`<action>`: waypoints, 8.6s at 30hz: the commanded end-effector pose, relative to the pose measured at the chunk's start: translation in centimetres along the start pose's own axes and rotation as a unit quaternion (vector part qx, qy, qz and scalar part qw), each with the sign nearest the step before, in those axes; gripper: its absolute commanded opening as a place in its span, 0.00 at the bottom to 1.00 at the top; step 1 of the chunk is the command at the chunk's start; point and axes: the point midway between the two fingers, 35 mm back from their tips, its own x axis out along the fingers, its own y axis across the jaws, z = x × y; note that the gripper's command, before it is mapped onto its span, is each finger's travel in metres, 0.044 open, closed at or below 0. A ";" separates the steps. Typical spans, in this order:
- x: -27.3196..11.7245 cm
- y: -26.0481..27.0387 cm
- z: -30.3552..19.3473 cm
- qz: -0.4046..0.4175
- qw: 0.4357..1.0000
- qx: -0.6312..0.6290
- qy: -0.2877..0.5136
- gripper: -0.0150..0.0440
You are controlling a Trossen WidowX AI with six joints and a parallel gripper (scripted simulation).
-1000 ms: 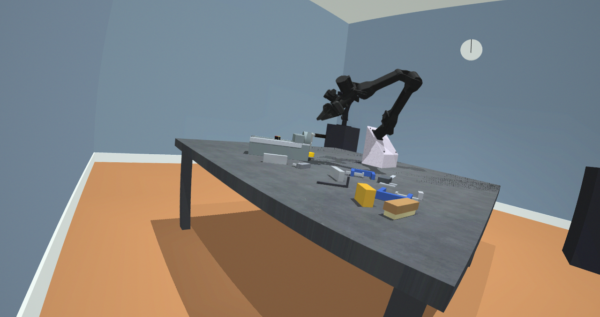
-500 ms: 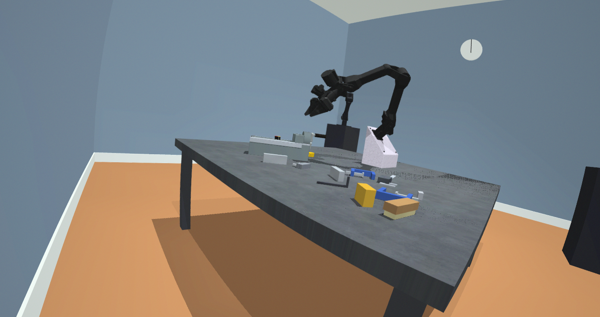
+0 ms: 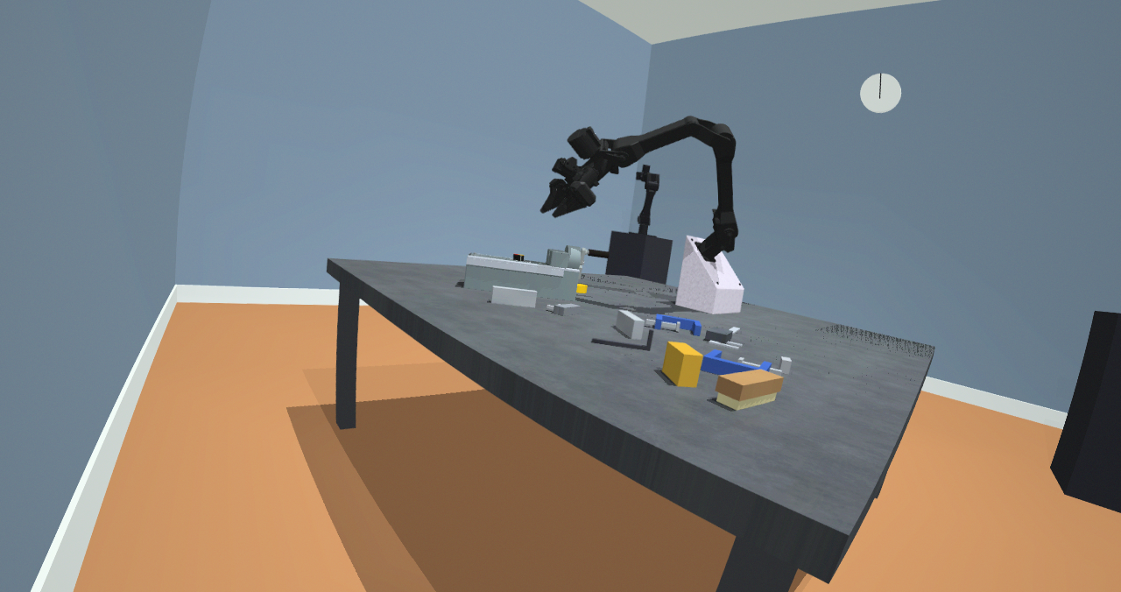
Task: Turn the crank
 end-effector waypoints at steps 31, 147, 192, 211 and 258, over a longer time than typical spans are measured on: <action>1.7 -0.5 0.0 0.008 1.000 -0.016 -0.001 1.00; 1.2 7.9 -14.5 -0.036 0.991 0.121 -0.046 0.25; 0.7 6.1 -14.7 -0.037 0.991 0.121 -0.046 0.25; 0.8 5.7 -14.9 -0.037 0.991 0.121 -0.046 0.25; 1.8 4.0 -16.1 -0.037 0.991 0.121 -0.046 0.25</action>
